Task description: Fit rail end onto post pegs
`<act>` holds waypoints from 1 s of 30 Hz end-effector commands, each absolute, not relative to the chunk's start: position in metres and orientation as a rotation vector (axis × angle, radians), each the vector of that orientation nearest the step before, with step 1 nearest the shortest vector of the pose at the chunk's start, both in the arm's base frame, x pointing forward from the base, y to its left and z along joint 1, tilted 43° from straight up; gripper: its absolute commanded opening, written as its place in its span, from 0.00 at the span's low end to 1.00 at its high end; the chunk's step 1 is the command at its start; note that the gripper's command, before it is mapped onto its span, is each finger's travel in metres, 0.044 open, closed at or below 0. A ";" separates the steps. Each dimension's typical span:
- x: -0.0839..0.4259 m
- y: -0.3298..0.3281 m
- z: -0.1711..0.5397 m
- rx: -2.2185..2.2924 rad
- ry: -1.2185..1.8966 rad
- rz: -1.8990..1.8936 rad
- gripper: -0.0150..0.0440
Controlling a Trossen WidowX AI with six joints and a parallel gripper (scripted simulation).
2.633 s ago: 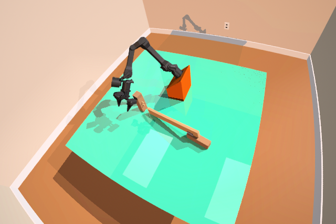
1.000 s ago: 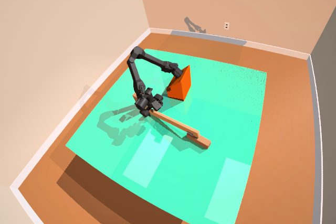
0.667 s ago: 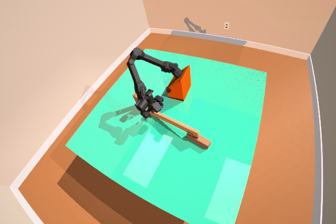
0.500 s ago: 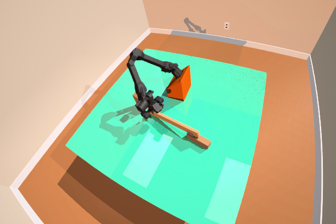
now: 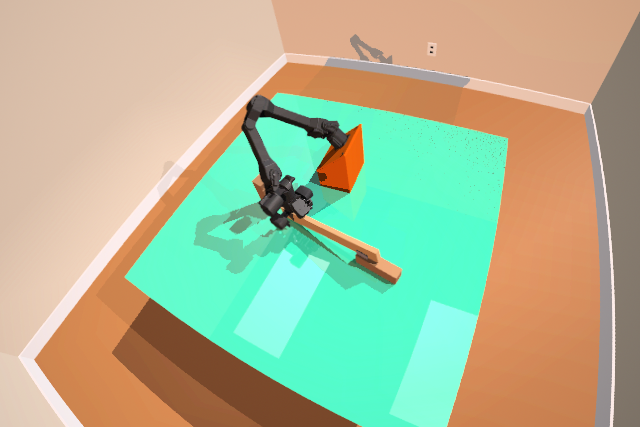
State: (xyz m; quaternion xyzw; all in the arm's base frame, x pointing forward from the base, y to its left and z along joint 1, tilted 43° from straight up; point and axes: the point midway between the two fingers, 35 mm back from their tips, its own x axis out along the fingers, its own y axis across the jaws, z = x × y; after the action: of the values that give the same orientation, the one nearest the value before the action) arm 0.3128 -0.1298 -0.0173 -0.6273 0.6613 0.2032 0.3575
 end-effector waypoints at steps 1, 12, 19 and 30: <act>0.312 -0.130 -0.020 -1.621 1.706 0.533 0.82; 0.312 -0.130 -0.020 -1.621 1.706 0.533 0.33; 0.312 -0.130 -0.020 -1.621 1.706 0.533 0.25; 0.312 -0.130 -0.020 -1.621 1.706 0.533 0.25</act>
State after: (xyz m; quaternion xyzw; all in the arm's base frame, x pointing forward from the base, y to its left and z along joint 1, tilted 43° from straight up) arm 0.3114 -0.1306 -0.0192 -0.6275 0.6615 0.2049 0.3560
